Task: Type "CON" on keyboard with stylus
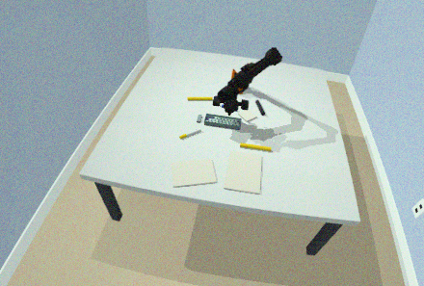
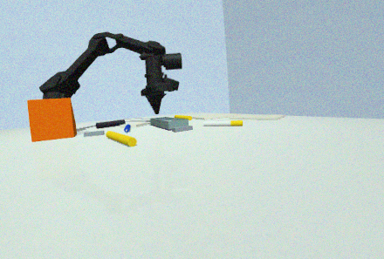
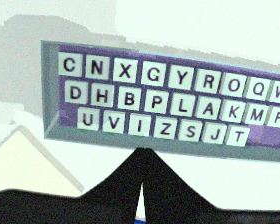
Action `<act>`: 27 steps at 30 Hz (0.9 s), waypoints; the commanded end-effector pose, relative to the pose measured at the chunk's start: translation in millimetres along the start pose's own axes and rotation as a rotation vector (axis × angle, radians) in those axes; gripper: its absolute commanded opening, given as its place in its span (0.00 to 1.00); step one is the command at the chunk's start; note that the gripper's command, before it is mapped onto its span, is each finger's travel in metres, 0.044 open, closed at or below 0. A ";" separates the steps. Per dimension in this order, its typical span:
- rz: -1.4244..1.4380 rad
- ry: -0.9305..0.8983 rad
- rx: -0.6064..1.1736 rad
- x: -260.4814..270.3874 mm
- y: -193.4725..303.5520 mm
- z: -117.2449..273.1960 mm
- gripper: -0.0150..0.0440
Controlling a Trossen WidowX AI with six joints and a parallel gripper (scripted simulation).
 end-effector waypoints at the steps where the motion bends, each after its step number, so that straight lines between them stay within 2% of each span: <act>1: -0.018 -0.005 0.007 9.1 2.9 -2.7 0.25; 11: -0.018 -0.005 0.007 8.9 2.7 -0.3 0.25; 15: -0.019 -0.003 0.007 8.0 1.8 47.4 0.25; 17: -0.019 -0.003 0.007 8.4 2.5 57.4 0.25; 26: -0.023 0.002 -0.012 6.6 0.6 55.3 0.25; 27: -0.024 0.001 -0.012 6.2 0.9 55.6 0.30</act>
Point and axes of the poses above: the point midway between the two fingers, 35 mm back from their tips, its own z axis back along the fingers, its own x axis across the jaws, y = z × x, the point moved 3 cm from there along z, back along the fingers, and after that the axes turned 5 degrees about z, right-handed, at the moved point
